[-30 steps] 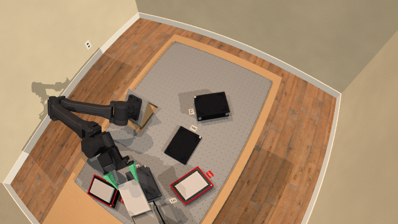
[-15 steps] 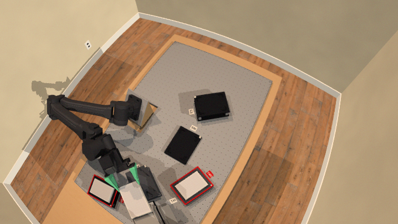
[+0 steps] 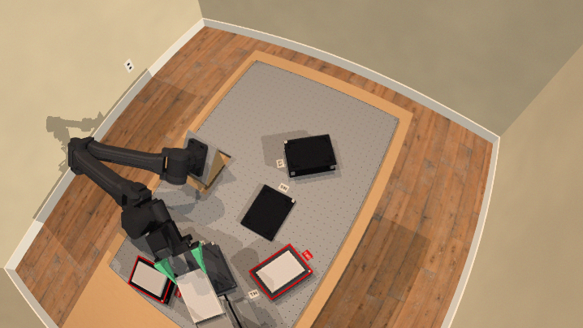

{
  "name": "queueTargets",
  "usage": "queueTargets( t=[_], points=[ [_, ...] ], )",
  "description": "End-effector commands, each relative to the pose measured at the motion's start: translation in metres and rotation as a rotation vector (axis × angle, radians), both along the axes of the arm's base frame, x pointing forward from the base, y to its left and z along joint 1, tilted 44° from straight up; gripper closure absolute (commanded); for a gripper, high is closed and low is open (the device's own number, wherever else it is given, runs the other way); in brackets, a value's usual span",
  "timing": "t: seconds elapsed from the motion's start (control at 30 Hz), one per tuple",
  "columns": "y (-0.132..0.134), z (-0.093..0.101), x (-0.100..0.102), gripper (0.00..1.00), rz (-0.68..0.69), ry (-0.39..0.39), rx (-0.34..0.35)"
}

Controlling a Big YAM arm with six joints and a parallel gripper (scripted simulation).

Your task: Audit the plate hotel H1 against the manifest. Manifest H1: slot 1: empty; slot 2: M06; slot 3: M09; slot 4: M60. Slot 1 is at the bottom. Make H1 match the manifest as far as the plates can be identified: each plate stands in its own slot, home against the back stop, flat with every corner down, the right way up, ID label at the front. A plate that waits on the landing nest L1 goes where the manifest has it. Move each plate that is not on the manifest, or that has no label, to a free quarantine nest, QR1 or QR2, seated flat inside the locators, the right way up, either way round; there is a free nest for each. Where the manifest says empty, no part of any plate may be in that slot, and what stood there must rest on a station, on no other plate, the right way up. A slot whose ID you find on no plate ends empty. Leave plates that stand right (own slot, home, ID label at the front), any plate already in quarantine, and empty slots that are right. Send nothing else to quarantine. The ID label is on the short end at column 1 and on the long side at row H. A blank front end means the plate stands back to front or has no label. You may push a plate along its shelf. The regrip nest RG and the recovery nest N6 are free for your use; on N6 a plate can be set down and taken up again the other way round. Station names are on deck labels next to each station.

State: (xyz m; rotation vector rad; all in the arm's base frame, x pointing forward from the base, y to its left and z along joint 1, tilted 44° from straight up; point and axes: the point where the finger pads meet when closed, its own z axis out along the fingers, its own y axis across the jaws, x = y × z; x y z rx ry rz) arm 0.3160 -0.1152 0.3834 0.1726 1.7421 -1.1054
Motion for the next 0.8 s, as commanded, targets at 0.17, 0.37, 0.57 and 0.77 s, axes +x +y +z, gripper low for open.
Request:
queueTargets(
  t=[0.17, 0.37, 0.57, 0.77],
  points=[
    [-0.007, 0.029, 0.007, 0.14, -0.008, -0.047, -0.005],
    [-0.008, 0.018, 0.009, 0.14, -0.008, -0.026, -0.006],
    [-0.011, 0.028, 0.012, 0.14, -0.008, -0.047, -0.006],
    [-0.007, 0.02, 0.011, 0.14, 0.001, -0.034, -0.001]
  ],
)
